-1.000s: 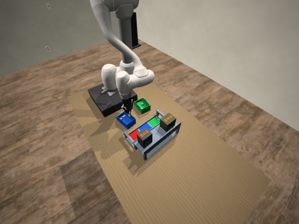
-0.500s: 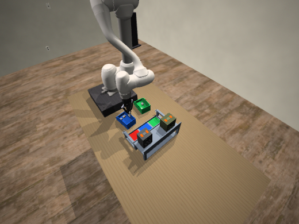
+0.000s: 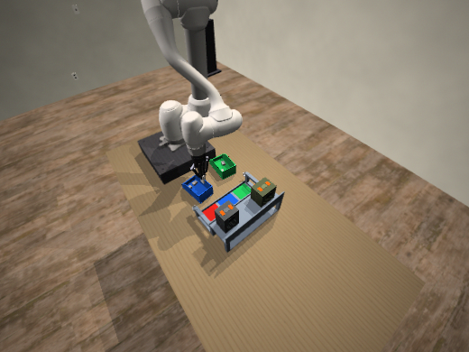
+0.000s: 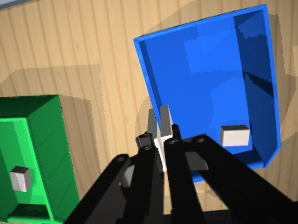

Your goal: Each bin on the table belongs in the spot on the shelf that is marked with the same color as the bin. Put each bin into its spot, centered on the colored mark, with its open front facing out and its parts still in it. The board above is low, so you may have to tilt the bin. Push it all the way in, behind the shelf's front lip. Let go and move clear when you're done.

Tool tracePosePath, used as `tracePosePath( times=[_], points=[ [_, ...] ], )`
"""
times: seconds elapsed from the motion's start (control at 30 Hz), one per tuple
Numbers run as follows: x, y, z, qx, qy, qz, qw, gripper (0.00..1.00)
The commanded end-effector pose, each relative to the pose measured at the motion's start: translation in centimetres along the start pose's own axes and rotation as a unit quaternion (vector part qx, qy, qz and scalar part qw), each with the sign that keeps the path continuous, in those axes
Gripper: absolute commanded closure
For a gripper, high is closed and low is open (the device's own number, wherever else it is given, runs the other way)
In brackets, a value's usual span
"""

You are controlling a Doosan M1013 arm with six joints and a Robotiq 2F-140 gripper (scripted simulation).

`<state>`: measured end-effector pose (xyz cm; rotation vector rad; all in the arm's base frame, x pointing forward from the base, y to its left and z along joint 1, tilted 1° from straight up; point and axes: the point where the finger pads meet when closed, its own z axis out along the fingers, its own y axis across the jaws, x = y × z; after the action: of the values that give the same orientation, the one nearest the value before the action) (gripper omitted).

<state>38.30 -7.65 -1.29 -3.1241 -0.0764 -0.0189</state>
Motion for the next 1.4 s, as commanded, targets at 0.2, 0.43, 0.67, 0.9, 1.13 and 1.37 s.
tracePosePath(
  times=[0.2, 0.43, 0.67, 0.9, 1.13, 1.37],
  points=[
    [-0.02, -0.01, 0.01, 0.000, 0.000, 0.000, 1.000, 0.90],
    [-0.02, -0.01, -0.03, 0.000, 0.000, 0.000, 1.000, 0.90],
    [-0.02, -0.01, -0.15, 0.000, 0.000, 0.000, 1.000, 0.90],
    [-0.02, -0.01, -0.30, 0.000, 0.000, 0.000, 1.000, 0.90],
    [-0.02, -0.01, -0.63, 0.000, 0.000, 0.000, 1.000, 0.90],
    [-0.02, -0.01, -0.94, 0.000, 0.000, 0.000, 1.000, 0.90]
  ],
)
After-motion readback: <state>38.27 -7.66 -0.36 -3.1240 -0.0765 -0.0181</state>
